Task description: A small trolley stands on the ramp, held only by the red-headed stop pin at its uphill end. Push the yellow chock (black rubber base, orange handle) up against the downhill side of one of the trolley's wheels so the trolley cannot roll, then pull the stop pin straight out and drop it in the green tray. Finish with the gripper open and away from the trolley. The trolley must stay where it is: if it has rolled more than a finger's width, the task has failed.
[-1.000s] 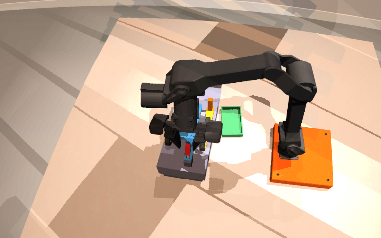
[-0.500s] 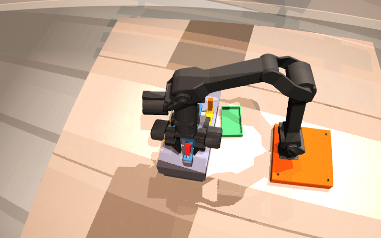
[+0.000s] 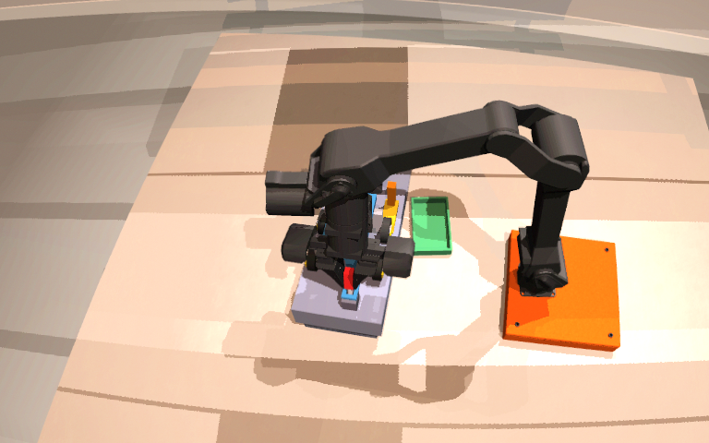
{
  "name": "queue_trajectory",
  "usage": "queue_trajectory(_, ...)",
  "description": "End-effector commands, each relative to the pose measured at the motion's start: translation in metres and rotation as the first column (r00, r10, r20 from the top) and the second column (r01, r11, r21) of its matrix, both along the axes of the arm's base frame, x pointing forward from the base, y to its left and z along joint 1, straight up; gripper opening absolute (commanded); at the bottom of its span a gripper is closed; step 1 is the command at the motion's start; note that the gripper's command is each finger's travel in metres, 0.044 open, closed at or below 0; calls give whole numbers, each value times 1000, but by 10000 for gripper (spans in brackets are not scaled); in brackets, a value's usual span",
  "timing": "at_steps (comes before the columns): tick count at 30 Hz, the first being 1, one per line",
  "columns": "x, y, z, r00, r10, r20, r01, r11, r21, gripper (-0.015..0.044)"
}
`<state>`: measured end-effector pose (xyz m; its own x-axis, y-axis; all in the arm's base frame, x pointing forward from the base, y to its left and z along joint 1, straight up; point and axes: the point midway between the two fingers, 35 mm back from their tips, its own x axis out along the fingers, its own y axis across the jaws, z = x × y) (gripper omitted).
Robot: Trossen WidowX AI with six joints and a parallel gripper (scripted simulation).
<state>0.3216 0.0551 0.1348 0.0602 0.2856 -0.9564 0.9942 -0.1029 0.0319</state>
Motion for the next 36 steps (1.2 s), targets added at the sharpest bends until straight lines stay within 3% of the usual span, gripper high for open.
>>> queue_trajectory(1, 1, 0, 1, 1000, 0, 4, 0, 1000, 0, 0)
queue_trajectory(36, -3, -4, 18, 1000, -2, -1, 2, 1000, 1, 0)
